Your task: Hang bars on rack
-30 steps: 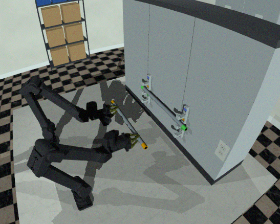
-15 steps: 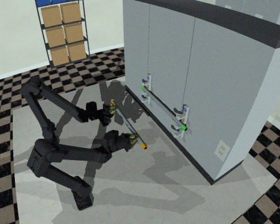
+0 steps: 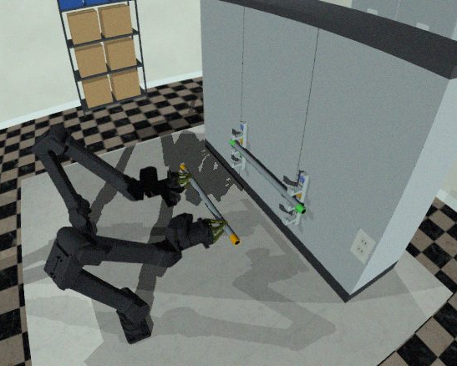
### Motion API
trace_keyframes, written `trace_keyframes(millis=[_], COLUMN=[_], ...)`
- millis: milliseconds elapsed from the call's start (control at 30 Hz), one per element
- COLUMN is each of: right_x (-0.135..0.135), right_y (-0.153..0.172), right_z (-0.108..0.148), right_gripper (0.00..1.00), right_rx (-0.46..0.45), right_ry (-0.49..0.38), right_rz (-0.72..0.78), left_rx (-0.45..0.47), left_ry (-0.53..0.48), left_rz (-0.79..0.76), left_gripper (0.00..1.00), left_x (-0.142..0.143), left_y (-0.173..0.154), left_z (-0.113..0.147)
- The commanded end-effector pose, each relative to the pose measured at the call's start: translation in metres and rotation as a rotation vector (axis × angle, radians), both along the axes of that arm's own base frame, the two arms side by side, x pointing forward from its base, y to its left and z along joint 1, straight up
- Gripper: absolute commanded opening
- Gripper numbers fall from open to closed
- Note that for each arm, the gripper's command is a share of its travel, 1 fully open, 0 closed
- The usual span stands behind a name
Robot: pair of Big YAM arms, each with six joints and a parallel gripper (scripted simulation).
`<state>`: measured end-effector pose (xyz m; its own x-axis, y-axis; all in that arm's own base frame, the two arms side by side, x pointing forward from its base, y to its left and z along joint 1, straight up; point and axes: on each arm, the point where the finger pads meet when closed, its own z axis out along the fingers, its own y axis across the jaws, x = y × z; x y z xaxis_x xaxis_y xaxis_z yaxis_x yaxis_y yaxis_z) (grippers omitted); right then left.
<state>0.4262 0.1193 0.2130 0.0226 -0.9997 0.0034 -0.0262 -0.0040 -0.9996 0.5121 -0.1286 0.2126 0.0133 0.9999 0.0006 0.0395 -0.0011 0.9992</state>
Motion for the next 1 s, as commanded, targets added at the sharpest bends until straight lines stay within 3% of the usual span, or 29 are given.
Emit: trace_keyframes(millis=[0, 967], right_x=[0.0018, 0.0026], right_y=[-0.0031, -0.0032], right_z=[0.0244, 0.0213], right_gripper=[0.0, 0.0], right_rx=[0.033, 0.033], right_ry=[-0.069, -0.069], right_rz=[-0.016, -0.016], left_rx=[-0.012, -0.012], left_ry=[-0.068, -0.067], left_rz=[0.022, 0.021], left_gripper=[0.0, 0.0], left_x=[0.0009, -0.0003], left_y=[0.0055, 0.0054], left_z=[0.0268, 0.0241])
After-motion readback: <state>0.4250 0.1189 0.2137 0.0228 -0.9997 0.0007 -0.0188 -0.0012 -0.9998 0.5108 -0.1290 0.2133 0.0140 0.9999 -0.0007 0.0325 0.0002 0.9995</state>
